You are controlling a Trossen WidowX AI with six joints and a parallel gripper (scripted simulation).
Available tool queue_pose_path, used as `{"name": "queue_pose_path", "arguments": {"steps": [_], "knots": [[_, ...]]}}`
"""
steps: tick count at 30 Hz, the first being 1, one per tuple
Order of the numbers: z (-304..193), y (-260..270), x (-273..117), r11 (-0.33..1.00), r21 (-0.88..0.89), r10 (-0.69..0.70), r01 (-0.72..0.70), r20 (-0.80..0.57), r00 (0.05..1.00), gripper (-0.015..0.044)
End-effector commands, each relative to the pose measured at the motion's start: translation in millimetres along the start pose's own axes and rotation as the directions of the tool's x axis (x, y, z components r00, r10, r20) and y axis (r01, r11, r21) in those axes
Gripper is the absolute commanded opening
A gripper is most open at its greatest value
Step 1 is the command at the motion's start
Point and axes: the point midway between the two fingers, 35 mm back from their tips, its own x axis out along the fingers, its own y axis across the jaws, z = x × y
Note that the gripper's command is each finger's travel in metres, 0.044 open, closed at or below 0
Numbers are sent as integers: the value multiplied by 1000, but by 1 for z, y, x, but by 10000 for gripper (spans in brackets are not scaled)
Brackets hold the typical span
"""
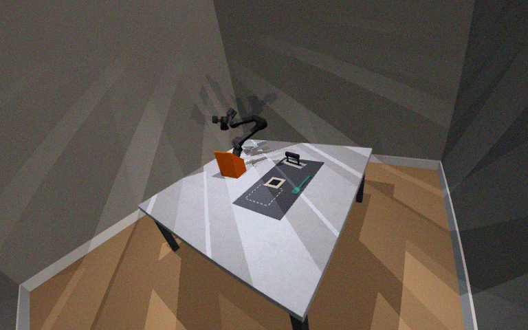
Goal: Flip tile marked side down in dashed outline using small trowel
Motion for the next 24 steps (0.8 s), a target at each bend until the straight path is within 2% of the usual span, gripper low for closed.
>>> {"name": "queue_pose_path", "arguments": {"steps": [1, 11, 21, 24], "knots": [[0, 0, 0, 1000, 0, 0, 0, 0, 1000, 374], [0, 0, 0, 1000, 0, 0, 0, 0, 1000, 111], [0, 0, 0, 1000, 0, 0, 0, 0, 1000, 100], [0, 0, 0, 1000, 0, 0, 0, 0, 1000, 21]]}}
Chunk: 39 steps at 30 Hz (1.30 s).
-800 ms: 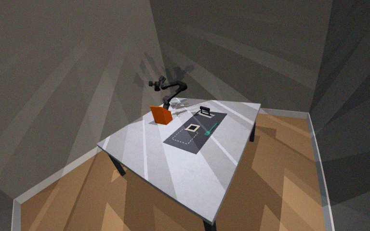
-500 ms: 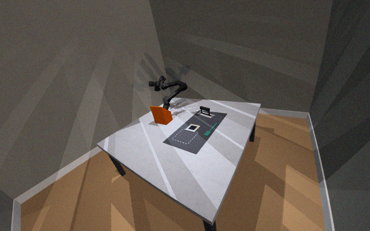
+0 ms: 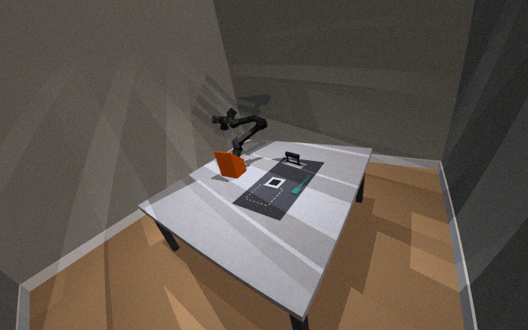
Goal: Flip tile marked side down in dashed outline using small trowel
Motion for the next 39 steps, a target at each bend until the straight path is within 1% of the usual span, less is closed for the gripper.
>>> {"name": "queue_pose_path", "arguments": {"steps": [1, 14, 18, 39], "knots": [[0, 0, 0, 1000, 0, 0, 0, 0, 1000, 0], [0, 0, 0, 1000, 0, 0, 0, 0, 1000, 0], [0, 0, 0, 1000, 0, 0, 0, 0, 1000, 100], [0, 0, 0, 1000, 0, 0, 0, 0, 1000, 100]]}}
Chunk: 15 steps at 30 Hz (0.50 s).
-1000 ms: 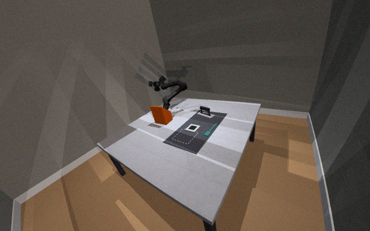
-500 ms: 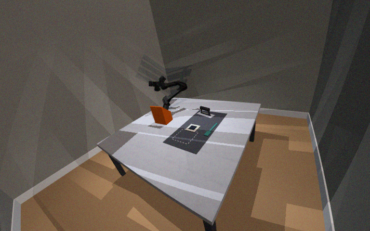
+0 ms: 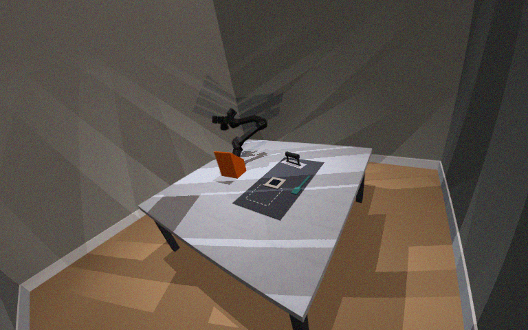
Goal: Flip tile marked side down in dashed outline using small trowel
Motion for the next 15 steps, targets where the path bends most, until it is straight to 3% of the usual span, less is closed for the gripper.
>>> {"name": "queue_pose_path", "arguments": {"steps": [1, 4, 15], "knots": [[0, 0, 0, 1000, 0, 0, 0, 0, 1000, 74], [0, 0, 0, 1000, 0, 0, 0, 0, 1000, 0], [0, 0, 0, 1000, 0, 0, 0, 0, 1000, 0]]}}
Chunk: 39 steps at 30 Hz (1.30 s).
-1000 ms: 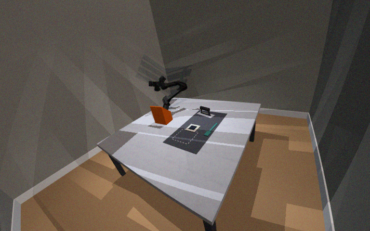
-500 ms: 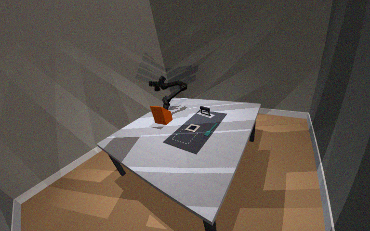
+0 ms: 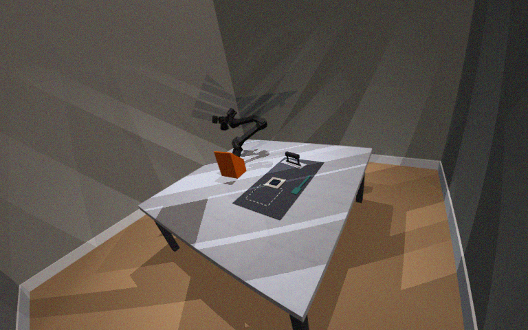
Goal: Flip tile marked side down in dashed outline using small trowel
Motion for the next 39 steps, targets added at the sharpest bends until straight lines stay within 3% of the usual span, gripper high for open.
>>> {"name": "queue_pose_path", "arguments": {"steps": [1, 2, 8, 13, 24, 39], "knots": [[0, 0, 0, 1000, 0, 0, 0, 0, 1000, 0], [0, 0, 0, 1000, 0, 0, 0, 0, 1000, 0], [0, -1, 0, 1000, -3, -5, 5, -1, 1000, 152], [-11, -30, -6, 990, -70, -124, 122, -19, 992, 270], [-37, -103, -38, 884, -255, -420, 391, -65, 905, 270], [-69, -174, -112, 645, -461, -725, 610, -115, 679, 270]]}}
